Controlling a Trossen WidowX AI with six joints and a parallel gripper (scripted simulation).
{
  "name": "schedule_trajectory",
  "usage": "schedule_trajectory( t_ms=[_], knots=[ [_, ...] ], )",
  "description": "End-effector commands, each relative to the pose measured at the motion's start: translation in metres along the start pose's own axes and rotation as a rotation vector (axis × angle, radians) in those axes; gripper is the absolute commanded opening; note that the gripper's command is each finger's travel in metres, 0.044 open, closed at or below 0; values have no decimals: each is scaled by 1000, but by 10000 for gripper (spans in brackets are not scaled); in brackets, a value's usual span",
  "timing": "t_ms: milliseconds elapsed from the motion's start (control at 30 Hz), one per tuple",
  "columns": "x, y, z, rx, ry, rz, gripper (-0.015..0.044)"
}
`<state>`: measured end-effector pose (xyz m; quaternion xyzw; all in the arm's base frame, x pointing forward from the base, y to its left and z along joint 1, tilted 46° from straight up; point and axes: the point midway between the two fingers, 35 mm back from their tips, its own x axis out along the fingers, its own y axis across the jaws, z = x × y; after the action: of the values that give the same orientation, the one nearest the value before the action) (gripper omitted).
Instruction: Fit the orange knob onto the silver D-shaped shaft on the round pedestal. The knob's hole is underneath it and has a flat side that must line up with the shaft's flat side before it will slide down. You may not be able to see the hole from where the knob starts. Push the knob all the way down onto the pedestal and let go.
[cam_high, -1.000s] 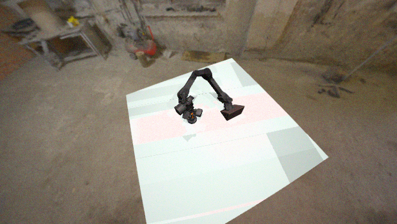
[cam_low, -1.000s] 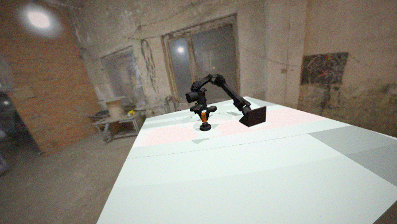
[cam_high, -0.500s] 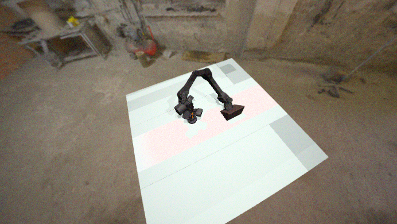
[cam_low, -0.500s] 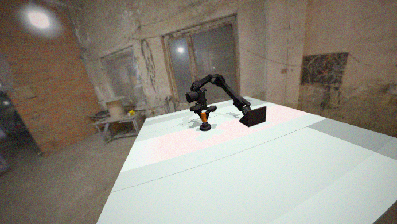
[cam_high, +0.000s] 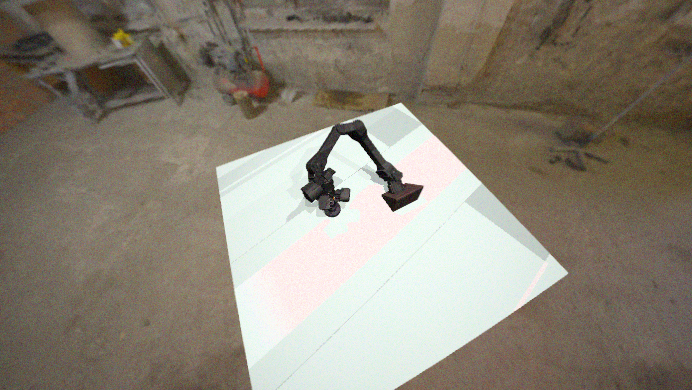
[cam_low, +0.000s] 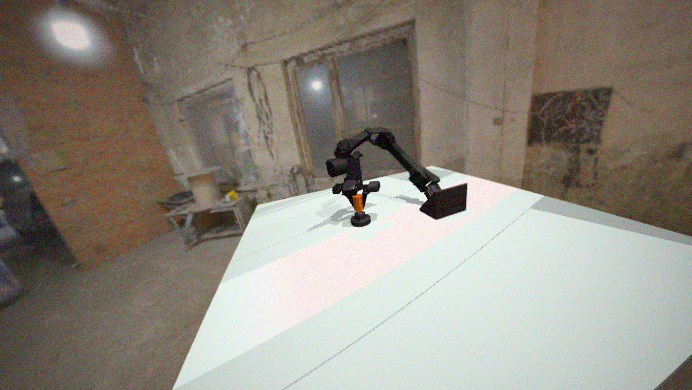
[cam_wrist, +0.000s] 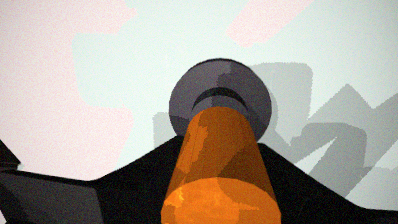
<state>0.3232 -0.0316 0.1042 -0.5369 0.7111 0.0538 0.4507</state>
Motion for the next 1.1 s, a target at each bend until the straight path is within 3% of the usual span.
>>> schedule_trajectory(
  t_ms=[0, 767, 1067],
  knots=[
    [1, 0, -1, -8, 0, -2, 0],
    [-2, -1, 0, -8, 0, -2, 0],
    [-2, -1, 1, -217, 0, -2, 0]
  ],
)
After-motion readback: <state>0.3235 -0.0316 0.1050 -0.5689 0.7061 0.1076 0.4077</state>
